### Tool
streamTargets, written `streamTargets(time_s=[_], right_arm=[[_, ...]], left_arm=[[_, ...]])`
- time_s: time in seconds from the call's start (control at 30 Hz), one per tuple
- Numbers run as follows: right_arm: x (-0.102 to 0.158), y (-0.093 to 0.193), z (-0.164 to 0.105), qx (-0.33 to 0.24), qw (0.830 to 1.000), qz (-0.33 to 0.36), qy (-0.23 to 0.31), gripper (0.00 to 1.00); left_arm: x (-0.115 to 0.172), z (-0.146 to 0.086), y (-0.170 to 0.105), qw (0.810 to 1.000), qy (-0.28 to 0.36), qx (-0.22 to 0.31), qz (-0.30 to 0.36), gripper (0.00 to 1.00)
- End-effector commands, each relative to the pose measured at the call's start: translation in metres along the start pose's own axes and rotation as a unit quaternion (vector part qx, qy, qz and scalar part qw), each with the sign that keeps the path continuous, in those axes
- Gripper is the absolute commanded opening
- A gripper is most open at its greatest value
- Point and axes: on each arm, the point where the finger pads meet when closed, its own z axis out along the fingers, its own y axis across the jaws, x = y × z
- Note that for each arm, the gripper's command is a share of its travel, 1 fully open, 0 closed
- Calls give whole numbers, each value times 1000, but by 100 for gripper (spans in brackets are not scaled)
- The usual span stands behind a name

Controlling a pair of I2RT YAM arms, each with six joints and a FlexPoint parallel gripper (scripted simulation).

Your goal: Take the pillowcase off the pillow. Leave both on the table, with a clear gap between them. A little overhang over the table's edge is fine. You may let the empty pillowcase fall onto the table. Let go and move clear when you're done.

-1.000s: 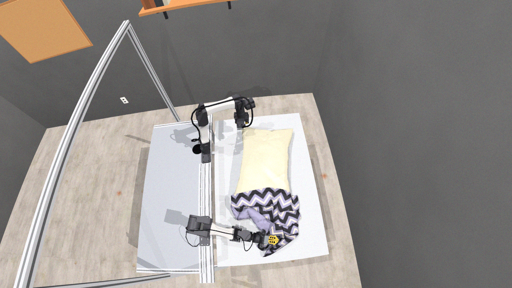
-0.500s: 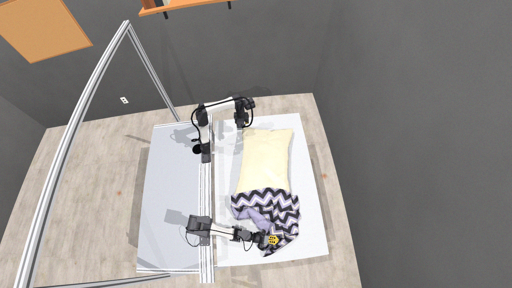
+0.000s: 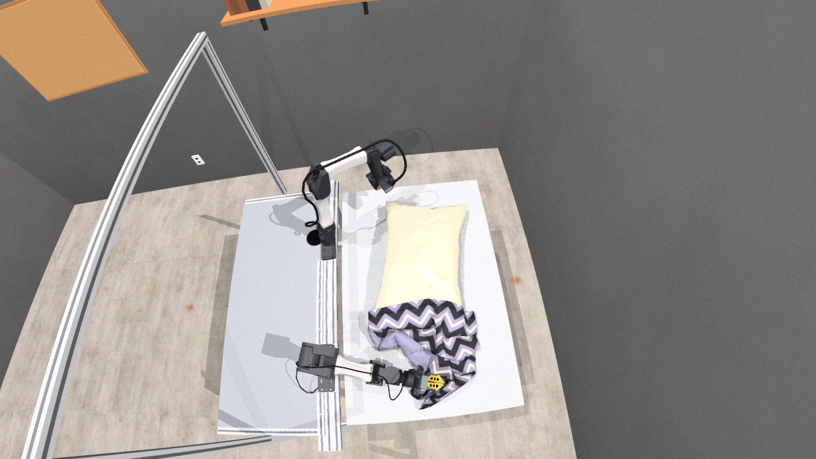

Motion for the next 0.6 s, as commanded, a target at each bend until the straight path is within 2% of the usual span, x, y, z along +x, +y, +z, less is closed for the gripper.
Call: streamTargets(time_s=[0.0,0.1,0.13,0.2,0.23,0.3,0.37,0.4,0.47,0.5,0.57], right_arm=[[0,3,5,-4,1000,-1,-1,0],[0,3,5,-4,1000,-1,-1,0],[0,3,5,-4,1000,-1,-1,0],[0,3,5,-4,1000,-1,-1,0],[0,3,5,-4,1000,-1,-1,0],[0,3,5,-4,1000,-1,-1,0],[0,3,5,-4,1000,-1,-1,0],[0,3,5,-4,1000,-1,-1,0],[0,3,5,-4,1000,-1,-1,0],[0,3,5,-4,1000,-1,-1,0],[0,3,5,-4,1000,-1,-1,0]], left_arm=[[19,-25,5,984,-28,-63,-165,45],[31,-24,0,961,-52,-61,-266,45],[25,-19,0,953,-60,-66,-291,45],[38,-26,-4,942,-57,-79,-322,45],[45,-30,-5,922,-65,-89,-372,45],[47,-29,-8,893,-87,-78,-435,45],[47,-29,-8,893,-87,-78,-435,45],[43,-28,-6,881,-97,-83,-456,45],[52,-31,-10,855,-106,-88,-501,45],[55,-33,-14,824,-117,-85,-547,45],[54,-29,-17,787,-139,-67,-598,45]])
